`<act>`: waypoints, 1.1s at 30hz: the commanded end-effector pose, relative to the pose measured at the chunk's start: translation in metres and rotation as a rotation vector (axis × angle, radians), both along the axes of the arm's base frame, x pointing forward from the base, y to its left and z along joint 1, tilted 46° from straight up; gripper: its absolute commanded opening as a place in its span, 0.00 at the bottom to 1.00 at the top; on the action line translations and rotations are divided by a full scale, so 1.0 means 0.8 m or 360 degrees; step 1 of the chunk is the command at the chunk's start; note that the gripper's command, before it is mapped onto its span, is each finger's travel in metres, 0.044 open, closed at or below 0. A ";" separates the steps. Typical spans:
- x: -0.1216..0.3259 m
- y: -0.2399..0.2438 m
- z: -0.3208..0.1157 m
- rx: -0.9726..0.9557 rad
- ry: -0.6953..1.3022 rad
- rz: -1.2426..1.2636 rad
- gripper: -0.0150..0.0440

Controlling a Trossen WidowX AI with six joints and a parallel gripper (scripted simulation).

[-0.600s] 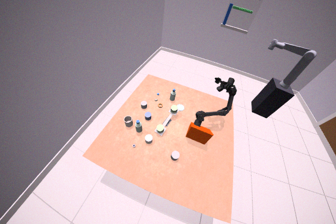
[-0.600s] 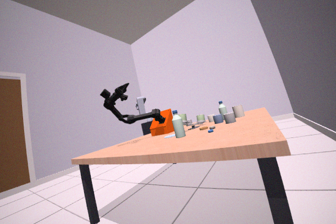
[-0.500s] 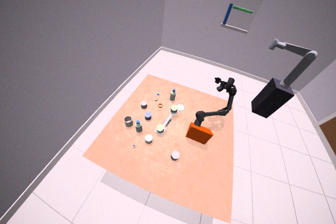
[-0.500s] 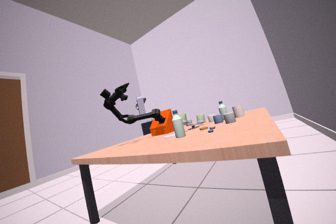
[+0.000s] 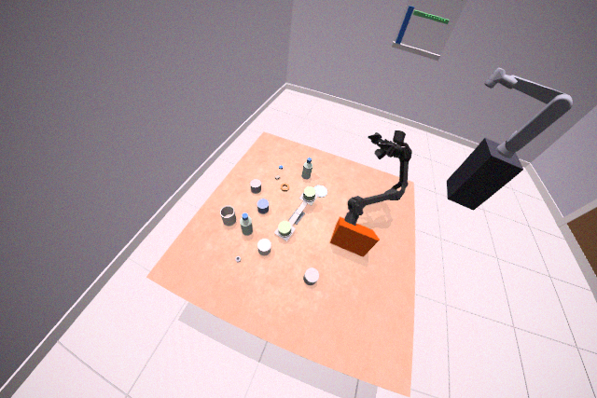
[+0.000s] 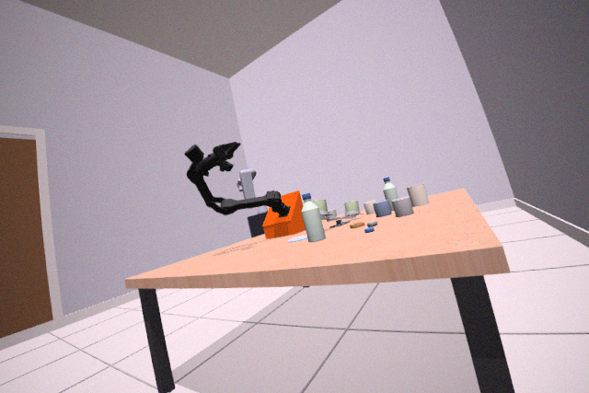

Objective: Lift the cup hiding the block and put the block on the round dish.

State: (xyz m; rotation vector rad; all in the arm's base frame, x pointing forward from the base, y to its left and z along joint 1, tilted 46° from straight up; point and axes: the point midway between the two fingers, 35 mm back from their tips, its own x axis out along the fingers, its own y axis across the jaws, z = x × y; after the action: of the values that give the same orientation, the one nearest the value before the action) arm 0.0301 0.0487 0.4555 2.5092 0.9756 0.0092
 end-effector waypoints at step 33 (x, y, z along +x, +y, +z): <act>0.174 0.099 -0.168 -0.1362 0.0300 0.0172 1.00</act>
State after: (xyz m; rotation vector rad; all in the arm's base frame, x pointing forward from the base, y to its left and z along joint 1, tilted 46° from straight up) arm 0.1628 0.1217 0.3354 1.7785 0.9262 -0.4824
